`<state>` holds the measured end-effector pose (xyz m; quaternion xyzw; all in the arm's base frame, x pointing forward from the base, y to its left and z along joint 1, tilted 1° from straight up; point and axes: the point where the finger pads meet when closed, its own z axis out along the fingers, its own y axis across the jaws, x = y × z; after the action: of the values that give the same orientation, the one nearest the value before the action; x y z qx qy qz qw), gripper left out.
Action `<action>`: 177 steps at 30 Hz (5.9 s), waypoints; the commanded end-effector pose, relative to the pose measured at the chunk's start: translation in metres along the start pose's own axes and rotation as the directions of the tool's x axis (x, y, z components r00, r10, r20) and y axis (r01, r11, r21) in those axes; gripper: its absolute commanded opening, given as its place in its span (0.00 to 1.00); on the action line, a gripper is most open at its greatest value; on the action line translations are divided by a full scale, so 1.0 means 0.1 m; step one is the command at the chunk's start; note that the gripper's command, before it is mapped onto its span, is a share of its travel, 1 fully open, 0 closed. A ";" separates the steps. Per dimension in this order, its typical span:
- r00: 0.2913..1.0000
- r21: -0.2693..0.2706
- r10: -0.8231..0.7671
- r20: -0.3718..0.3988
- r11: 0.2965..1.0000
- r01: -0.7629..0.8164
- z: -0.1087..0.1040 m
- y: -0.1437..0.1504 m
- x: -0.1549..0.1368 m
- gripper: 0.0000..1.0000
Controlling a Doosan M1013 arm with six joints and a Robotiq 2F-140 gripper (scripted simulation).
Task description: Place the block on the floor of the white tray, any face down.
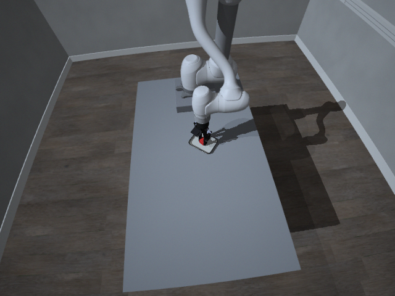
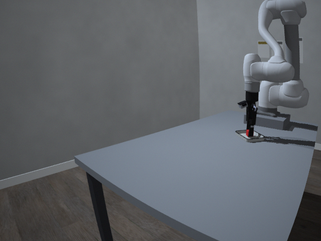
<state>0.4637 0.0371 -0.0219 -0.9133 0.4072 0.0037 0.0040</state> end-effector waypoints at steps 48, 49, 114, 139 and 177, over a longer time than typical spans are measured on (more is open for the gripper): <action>1.000 -0.002 0.001 0.001 1.000 -0.001 0.06 0.01 -0.03 0.10; 1.000 -0.003 0.001 0.001 1.000 -0.001 0.06 0.01 -0.03 0.10; 1.000 0.000 0.000 -0.003 1.000 0.000 -0.22 -0.02 0.00 0.42; 1.000 -0.002 0.000 -0.002 1.000 0.000 -0.60 0.00 0.00 0.42; 1.000 0.001 0.001 0.004 1.000 -0.001 -0.59 2.38 0.29 0.42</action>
<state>0.3087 -0.1453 0.0355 -0.9135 0.4069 0.0040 0.0020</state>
